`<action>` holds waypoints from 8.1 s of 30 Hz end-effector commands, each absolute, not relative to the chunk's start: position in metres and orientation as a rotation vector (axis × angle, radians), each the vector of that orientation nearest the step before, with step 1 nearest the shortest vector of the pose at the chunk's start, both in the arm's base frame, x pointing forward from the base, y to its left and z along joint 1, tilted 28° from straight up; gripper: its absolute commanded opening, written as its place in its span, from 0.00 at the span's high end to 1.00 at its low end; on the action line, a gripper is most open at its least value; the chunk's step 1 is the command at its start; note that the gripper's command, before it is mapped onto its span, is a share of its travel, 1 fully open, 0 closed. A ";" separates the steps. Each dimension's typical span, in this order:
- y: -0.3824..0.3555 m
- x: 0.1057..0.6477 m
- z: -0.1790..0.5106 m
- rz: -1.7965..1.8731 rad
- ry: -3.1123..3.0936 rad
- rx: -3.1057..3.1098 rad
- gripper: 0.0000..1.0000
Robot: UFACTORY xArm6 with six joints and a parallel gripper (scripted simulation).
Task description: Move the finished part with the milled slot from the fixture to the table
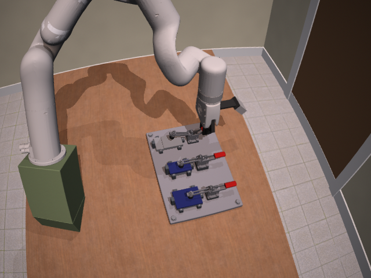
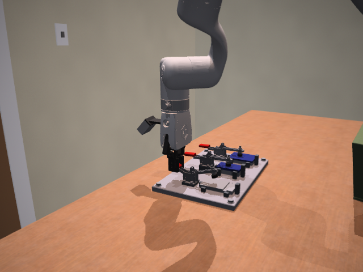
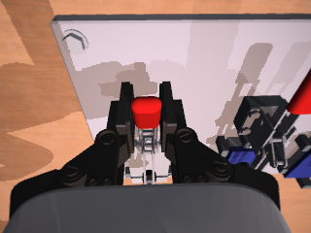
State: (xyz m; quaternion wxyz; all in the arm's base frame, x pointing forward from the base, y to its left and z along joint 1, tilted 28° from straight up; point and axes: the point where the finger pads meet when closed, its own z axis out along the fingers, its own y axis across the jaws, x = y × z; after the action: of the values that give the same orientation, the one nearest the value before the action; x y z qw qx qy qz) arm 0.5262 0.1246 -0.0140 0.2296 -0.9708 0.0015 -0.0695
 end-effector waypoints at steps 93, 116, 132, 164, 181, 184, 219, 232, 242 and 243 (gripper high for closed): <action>0.119 0.488 -0.005 -0.196 0.004 -2.671 1.00; 0.119 0.485 -0.006 -0.196 0.004 -2.671 1.00; 0.119 0.484 -0.006 -0.196 0.004 -2.671 1.00; 0.119 0.484 -0.005 -0.196 0.004 -2.671 0.53; 0.104 0.480 0.024 -0.196 0.004 -2.671 0.53; 0.102 0.479 0.029 -0.196 0.004 -2.671 0.53; 0.097 0.478 0.038 -0.196 0.004 -2.671 0.00; 0.098 0.478 0.036 -0.196 0.004 -2.671 0.00; 0.099 0.477 0.036 -0.196 0.004 -2.671 0.00; 0.099 0.476 0.036 -0.196 0.004 -2.671 0.00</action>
State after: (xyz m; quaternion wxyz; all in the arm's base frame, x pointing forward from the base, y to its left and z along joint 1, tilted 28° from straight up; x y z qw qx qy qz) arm 0.4763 0.0989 0.0345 0.2297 -0.9708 0.0015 -0.0695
